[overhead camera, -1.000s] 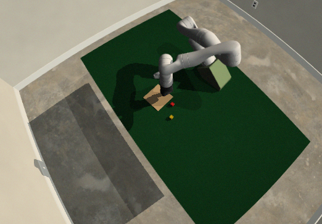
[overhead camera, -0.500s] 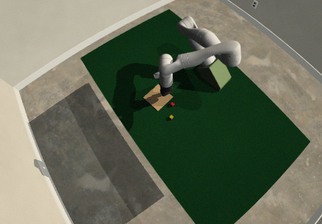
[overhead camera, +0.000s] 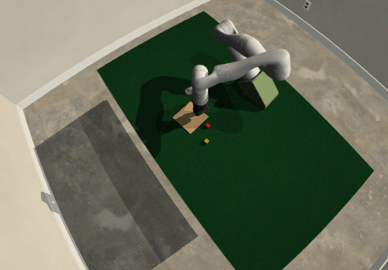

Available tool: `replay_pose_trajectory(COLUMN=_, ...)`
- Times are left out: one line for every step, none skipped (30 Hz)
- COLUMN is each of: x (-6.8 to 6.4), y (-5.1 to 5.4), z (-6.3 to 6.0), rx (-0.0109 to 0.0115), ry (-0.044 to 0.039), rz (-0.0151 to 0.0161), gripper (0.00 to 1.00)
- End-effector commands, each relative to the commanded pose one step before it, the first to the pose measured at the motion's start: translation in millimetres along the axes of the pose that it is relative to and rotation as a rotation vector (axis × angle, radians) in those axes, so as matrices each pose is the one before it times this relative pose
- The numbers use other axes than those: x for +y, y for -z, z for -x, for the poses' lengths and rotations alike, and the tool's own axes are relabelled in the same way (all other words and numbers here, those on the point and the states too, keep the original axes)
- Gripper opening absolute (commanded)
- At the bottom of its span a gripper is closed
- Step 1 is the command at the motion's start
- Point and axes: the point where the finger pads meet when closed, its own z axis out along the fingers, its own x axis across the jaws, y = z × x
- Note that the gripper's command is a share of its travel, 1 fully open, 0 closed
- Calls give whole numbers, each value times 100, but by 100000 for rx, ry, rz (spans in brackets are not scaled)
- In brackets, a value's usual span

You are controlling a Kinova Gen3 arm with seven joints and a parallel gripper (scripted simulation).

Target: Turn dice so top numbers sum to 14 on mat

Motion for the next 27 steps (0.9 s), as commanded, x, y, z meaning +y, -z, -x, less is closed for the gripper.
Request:
replay_pose_trajectory(x=33, y=58, z=36, rx=-124, ry=17, rz=109, gripper=46)
replay_pose_trajectory(x=0, y=0, z=0, rx=0, ry=0, rz=0, gripper=46)
replay_pose_trajectory(x=0, y=0, z=0, rx=0, ry=0, rz=0, gripper=52)
replay_pose_trajectory(x=0, y=0, z=0, rx=0, ry=0, rz=0, gripper=52)
replay_pose_trajectory(x=0, y=0, z=0, rx=0, ry=0, rz=0, gripper=52)
replay_pose_trajectory(x=0, y=0, z=0, rx=0, ry=0, rz=0, gripper=58)
replay_pose_trajectory(x=0, y=0, z=0, rx=0, ry=0, rz=0, gripper=58)
replay_pose_trajectory(x=0, y=0, z=0, rx=0, ry=0, rz=0, gripper=58)
replay_pose_trajectory(x=0, y=0, z=0, rx=0, ry=0, rz=0, gripper=64)
replay_pose_trajectory(x=0, y=0, z=0, rx=0, ry=0, rz=0, gripper=64)
replay_pose_trajectory(x=0, y=0, z=0, rx=0, ry=0, rz=0, gripper=64)
replay_pose_trajectory(x=0, y=0, z=0, rx=0, ry=0, rz=0, gripper=70)
replay_pose_trajectory(x=0, y=0, z=0, rx=0, ry=0, rz=0, gripper=70)
replay_pose_trajectory(x=0, y=0, z=0, rx=0, ry=0, rz=0, gripper=70)
replay_pose_trajectory(x=0, y=0, z=0, rx=0, ry=0, rz=0, gripper=70)
replay_pose_trajectory(x=0, y=0, z=0, rx=0, ry=0, rz=0, gripper=70)
replay_pose_trajectory(x=0, y=0, z=0, rx=0, ry=0, rz=0, gripper=70)
replay_pose_trajectory(x=0, y=0, z=0, rx=0, ry=0, rz=0, gripper=70)
replay_pose_trajectory(x=0, y=0, z=0, rx=0, ry=0, rz=0, gripper=70)
replay_pose_trajectory(x=0, y=0, z=0, rx=0, ry=0, rz=0, gripper=70)
replay_pose_trajectory(x=0, y=0, z=0, rx=0, ry=0, rz=0, gripper=70)
replay_pose_trajectory(x=0, y=0, z=0, rx=0, ry=0, rz=0, gripper=70)
replay_pose_trajectory(x=0, y=3, z=0, rx=0, ry=0, rz=0, gripper=70)
replay_pose_trajectory(x=0, y=19, z=0, rx=0, ry=0, rz=0, gripper=70)
replay_pose_trajectory(x=0, y=49, z=0, rx=0, ry=0, rz=0, gripper=70)
replay_pose_trajectory(x=0, y=89, z=0, rx=0, ry=1, rz=0, gripper=70)
replay_pose_trajectory(x=0, y=136, z=0, rx=0, ry=0, rz=0, gripper=70)
